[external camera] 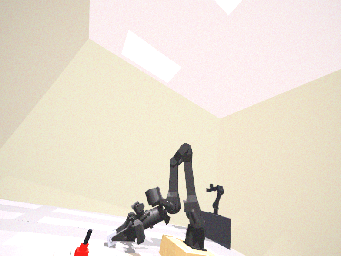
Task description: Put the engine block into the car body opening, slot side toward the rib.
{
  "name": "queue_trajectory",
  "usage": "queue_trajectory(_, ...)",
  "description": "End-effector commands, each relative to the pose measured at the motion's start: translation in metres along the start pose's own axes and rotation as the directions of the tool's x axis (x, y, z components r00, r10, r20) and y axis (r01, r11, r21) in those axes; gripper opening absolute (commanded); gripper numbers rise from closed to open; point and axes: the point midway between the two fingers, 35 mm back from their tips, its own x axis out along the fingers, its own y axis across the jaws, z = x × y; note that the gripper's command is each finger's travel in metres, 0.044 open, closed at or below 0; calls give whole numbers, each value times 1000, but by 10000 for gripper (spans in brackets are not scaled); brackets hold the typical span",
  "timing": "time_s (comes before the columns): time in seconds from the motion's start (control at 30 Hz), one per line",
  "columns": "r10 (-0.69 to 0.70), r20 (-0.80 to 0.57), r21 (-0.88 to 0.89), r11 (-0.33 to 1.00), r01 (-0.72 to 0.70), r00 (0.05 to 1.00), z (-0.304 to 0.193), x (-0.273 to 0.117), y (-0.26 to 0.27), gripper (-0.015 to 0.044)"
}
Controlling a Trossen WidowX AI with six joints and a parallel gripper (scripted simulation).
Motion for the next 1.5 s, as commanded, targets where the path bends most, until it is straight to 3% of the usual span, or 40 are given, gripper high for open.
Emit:
queue_trajectory(0.0,0,-6,2,1000,0,1000,-1,1,0,0)
queue_trajectory(0.93,0,-6,2,1000,0,1000,-3,2,0,0)
queue_trajectory(1.47,-1,4,-3,1000,1,1000,0,1,0,420)
